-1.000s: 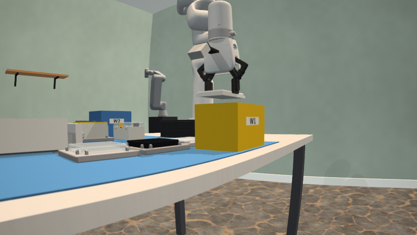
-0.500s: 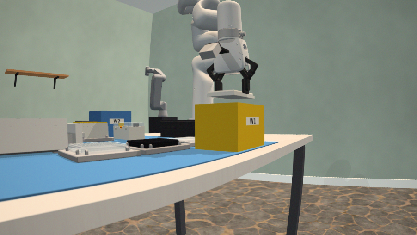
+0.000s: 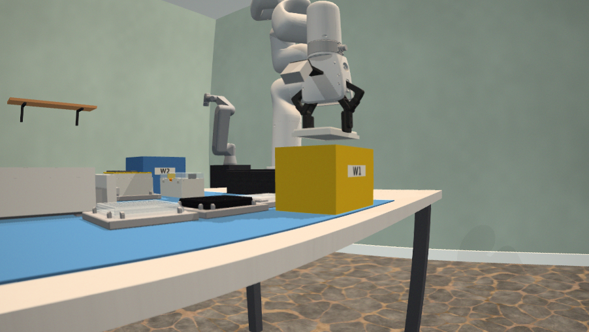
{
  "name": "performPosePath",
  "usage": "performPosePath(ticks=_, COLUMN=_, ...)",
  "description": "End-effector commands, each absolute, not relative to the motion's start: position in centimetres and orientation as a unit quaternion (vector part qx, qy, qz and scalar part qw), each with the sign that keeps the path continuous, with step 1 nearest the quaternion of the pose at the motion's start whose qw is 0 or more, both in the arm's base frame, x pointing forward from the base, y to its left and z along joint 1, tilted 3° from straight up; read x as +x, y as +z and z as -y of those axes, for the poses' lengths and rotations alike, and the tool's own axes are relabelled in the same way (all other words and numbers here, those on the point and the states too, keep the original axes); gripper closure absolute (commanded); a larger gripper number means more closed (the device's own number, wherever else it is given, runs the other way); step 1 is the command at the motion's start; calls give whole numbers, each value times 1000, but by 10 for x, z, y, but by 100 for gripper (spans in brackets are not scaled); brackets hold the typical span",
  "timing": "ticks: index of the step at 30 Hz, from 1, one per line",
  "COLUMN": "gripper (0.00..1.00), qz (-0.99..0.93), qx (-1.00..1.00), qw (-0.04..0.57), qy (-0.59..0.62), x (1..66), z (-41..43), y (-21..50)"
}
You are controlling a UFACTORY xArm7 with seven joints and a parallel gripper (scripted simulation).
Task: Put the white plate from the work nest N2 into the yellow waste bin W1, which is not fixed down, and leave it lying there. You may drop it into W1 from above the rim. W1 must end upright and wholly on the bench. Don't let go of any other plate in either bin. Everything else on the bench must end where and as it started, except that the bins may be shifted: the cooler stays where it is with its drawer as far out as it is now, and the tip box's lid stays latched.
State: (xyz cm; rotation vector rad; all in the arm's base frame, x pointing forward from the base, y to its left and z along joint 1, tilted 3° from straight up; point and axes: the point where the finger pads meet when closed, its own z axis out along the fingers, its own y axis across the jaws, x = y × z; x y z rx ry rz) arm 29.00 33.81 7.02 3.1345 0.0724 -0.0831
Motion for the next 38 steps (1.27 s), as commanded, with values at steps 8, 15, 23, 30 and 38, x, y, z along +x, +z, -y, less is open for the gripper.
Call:
performPosePath(ticks=8, gripper=0, qz=-23, qx=999, qw=1, qy=-25, x=291, z=-339, y=72)
performPosePath(ticks=15, gripper=0, qz=-23, qx=999, qw=1, qy=-25, x=291, z=-339, y=72)
performPosePath(ticks=23, gripper=0, qz=-23, qx=999, qw=1, qy=-25, x=291, z=-339, y=72)
performPosePath(ticks=30, gripper=0, qz=-23, qx=999, qw=1, qy=-25, x=295, z=-330, y=74)
performPosePath(ticks=38, gripper=0, qz=-23, qx=999, qw=1, qy=-25, x=307, z=-304, y=82)
